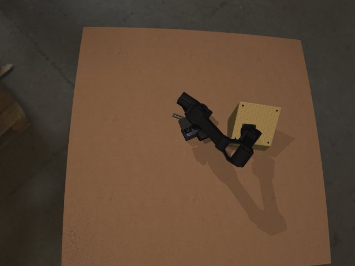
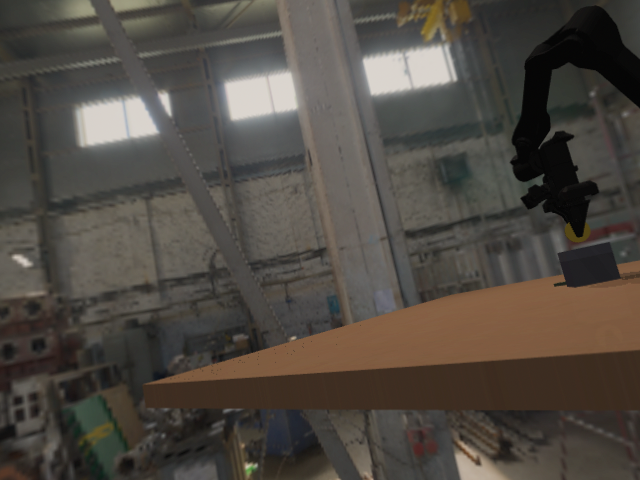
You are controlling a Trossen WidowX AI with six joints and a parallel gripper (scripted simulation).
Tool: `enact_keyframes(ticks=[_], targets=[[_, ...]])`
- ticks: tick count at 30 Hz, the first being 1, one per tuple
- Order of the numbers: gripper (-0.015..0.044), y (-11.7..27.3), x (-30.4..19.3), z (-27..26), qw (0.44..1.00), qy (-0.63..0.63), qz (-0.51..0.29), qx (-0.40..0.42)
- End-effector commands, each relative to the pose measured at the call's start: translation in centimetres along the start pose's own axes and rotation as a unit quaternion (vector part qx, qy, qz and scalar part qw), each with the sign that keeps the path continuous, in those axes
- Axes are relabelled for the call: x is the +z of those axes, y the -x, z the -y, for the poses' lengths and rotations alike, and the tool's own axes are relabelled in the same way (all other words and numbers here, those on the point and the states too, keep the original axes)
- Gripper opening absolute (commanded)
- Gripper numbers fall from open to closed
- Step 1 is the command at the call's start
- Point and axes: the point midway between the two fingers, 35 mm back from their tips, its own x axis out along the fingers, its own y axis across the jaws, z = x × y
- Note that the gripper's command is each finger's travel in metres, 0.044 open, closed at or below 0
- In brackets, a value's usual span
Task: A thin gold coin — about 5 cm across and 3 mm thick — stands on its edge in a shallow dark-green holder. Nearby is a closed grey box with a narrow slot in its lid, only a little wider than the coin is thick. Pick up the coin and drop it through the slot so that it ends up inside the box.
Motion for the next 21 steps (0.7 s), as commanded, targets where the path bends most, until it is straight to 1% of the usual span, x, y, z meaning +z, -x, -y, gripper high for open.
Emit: enact_keyframes(ticks=[1, 21], targets=[[0.0000, -0.28, 0.00, -0.10, 1.000, -0.003, 0.001, 0.003], [0.0000, -1.17, 0.01, -0.09, 1.000, -0.003, 0.001, 0.003]])
